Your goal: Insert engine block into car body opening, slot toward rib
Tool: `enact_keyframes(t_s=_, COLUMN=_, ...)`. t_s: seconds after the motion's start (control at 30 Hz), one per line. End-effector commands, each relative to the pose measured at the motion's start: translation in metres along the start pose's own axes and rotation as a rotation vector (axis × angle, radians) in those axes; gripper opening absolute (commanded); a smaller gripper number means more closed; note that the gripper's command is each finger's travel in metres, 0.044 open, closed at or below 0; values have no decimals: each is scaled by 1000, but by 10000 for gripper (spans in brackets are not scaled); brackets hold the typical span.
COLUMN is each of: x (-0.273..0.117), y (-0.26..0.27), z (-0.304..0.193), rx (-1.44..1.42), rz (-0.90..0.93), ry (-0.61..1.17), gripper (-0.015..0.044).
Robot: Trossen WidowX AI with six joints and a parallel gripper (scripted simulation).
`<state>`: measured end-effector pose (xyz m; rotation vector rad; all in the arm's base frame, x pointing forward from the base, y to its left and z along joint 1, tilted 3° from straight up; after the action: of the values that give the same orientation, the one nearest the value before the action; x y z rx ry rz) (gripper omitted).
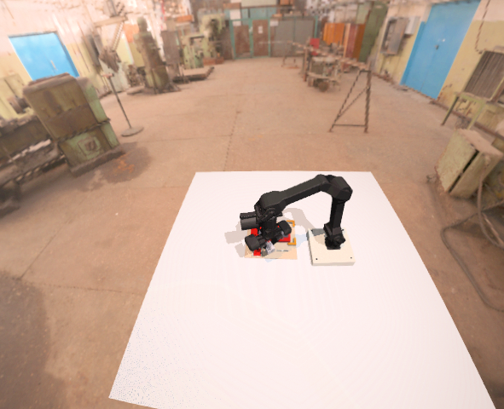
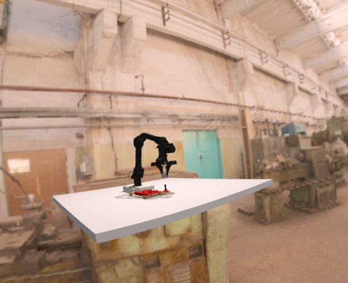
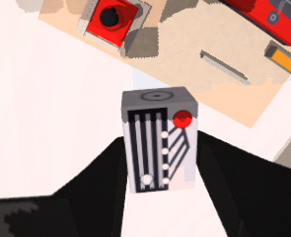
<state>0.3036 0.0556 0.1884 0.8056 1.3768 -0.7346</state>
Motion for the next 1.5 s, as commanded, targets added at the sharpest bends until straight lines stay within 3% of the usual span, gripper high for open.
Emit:
enact_keyframes(t_s=0.0, x=4, y=-1, z=9, rx=-64, rz=0, ry=3, gripper=0)
enact_keyframes(t_s=1.47, x=50, y=-52, z=130, rx=-912, rz=-3, ry=-6, gripper=0)
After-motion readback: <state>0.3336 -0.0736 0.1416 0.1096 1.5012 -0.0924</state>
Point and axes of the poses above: the point midway between the two fingers, 35 mm back from their tips, its own x axis out along the fingers, its own y axis across the jaws, z = x × y, the point moved 5 cm from there along -x, back along the fingers, and after that the axes turned 5 degrees about -x, right-handed, at the moved point
